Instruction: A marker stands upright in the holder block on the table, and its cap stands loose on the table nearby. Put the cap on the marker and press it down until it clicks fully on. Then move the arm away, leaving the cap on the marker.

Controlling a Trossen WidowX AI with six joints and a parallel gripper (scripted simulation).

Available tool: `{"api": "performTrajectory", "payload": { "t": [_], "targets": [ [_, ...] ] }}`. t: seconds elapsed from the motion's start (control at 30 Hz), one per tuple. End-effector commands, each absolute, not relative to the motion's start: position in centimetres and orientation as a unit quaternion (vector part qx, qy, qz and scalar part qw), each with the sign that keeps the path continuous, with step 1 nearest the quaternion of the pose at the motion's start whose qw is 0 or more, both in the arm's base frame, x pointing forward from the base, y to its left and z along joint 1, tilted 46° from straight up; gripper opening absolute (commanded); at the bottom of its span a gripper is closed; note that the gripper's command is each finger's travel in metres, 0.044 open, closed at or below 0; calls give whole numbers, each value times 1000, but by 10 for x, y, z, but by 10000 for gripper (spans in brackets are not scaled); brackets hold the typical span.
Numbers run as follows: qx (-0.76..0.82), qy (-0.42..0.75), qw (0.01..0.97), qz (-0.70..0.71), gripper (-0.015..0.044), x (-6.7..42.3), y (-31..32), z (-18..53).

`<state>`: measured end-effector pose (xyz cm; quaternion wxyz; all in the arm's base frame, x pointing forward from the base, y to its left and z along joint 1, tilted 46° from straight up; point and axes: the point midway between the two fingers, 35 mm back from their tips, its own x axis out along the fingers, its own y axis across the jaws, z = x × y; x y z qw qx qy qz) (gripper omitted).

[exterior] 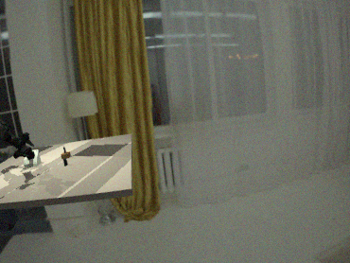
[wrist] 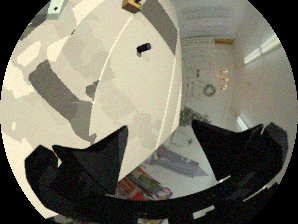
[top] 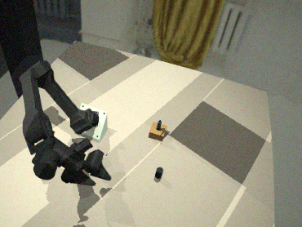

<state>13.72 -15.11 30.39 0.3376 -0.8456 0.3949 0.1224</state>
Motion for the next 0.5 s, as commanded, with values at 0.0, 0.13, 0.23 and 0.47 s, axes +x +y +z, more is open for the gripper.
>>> {"api": "performTrajectory", "payload": {
  "t": [0.0, 0.13, 0.23, 0.47],
  "targets": [
    [-843, 395, 342, 124, 374, 138, -152, 303],
    [-789, 415, 422, 165, 269, 161, -163, 284],
    [-734, 445, 472, 203, 236, 182, -168, 265],
    [-609, 556, 497, 269, 236, 229, -168, 216]
  ]
}}
